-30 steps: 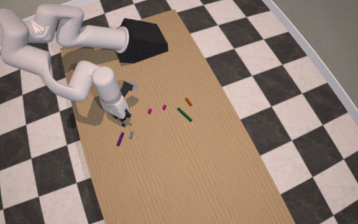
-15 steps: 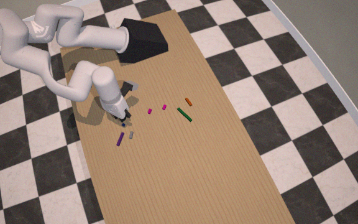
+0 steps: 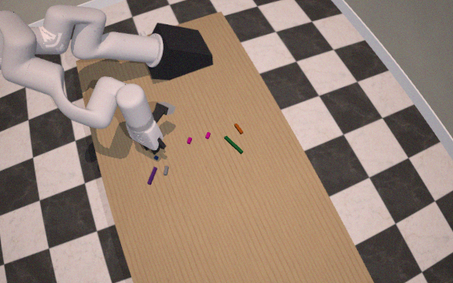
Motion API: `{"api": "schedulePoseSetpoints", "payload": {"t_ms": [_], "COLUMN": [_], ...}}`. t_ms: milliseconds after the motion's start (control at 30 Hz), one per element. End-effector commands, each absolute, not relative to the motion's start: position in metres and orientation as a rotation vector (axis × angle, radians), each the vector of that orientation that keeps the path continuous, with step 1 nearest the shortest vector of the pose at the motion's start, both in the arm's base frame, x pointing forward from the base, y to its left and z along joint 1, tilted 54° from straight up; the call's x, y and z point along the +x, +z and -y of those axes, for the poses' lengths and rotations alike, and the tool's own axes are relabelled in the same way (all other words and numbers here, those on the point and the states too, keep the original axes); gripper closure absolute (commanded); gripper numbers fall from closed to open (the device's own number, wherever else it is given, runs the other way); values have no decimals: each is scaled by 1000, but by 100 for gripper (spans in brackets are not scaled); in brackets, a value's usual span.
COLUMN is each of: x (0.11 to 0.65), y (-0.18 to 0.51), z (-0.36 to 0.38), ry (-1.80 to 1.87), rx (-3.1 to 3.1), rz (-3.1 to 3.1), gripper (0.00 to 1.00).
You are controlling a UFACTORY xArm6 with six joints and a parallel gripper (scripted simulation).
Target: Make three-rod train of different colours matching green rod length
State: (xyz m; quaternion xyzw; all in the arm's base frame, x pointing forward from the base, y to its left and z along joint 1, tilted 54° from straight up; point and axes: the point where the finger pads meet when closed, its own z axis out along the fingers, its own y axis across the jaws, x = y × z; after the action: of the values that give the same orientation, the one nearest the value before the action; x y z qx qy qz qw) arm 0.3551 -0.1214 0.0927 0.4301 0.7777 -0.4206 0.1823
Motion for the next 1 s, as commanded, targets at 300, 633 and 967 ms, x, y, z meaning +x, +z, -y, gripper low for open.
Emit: {"api": "schedulePoseSetpoints", "payload": {"t_ms": [300,633,967], "x": [356,355,355], "y": [91,86,77], "z": [124,132,145], "ry": [-1183,-1183,-1183], "rx": [1213,1213,1213], "rz": [-2196,-2196,-2196], "gripper": [76,76,76]}}
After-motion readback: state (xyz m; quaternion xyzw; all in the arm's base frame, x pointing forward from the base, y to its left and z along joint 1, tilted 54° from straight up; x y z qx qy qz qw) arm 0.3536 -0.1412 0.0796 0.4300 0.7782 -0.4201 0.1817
